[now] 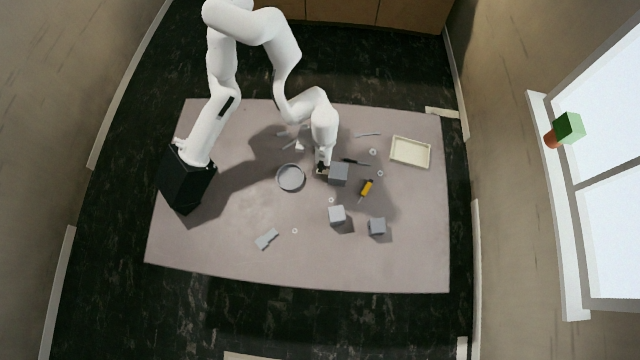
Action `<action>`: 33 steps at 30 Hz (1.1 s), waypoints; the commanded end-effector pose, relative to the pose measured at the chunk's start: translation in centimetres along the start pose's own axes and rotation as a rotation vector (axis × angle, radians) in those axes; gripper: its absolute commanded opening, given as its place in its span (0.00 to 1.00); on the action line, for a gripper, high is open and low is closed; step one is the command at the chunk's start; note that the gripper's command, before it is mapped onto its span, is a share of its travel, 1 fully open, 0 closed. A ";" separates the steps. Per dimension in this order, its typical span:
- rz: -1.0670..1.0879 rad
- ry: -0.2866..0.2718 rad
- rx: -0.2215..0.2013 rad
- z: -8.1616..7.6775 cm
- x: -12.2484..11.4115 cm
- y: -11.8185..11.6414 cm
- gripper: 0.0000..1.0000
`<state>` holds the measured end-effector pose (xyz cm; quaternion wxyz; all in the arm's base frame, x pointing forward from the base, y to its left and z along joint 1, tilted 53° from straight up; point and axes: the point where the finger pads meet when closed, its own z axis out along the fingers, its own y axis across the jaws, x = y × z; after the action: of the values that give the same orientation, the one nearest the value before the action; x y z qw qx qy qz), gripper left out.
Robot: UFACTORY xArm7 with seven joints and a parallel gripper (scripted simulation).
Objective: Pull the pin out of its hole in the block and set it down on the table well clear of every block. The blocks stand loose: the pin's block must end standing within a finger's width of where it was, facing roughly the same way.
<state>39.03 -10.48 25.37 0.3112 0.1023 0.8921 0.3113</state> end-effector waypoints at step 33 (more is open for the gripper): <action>0.006 -0.001 -0.009 0.3 0.0 -0.1 0.55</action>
<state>39.21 -10.31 25.04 0.3099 0.1031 0.8905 0.3168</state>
